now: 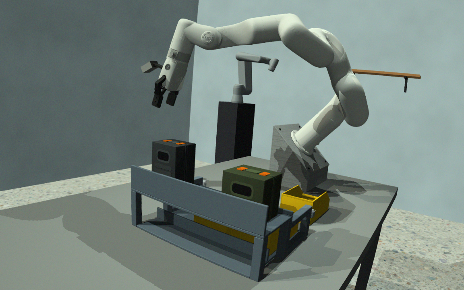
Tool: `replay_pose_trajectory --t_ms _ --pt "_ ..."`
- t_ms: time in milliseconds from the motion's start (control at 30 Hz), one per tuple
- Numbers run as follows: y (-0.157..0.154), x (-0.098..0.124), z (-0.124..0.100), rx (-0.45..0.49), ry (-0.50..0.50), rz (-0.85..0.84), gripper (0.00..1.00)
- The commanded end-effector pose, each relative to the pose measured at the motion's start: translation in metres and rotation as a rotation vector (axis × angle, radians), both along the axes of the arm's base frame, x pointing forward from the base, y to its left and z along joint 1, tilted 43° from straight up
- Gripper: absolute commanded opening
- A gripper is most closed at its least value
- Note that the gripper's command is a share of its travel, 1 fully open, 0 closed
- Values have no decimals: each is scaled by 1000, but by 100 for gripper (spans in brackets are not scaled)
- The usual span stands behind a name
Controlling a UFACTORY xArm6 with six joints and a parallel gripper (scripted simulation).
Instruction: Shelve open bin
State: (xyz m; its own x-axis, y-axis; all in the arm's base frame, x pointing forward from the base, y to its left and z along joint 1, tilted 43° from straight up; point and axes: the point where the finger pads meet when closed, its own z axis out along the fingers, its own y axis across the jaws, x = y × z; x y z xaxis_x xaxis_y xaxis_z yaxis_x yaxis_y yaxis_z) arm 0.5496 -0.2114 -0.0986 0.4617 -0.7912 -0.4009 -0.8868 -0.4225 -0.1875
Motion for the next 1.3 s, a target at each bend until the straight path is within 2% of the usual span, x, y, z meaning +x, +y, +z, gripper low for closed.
replay_pose_trajectory --t_ms 0,400,567,967,1133,1267 --pt "1 1 -1 -3 -4 -2 100" --pt "1 1 -1 -3 -4 -2 100" --pt "-5 -53 -9 -3 -4 -2 100" --pt "-5 -53 -9 -3 -4 -2 100" --pt "39 -63 14 54 128 -218 100" --pt "39 -63 14 54 128 -218 100"
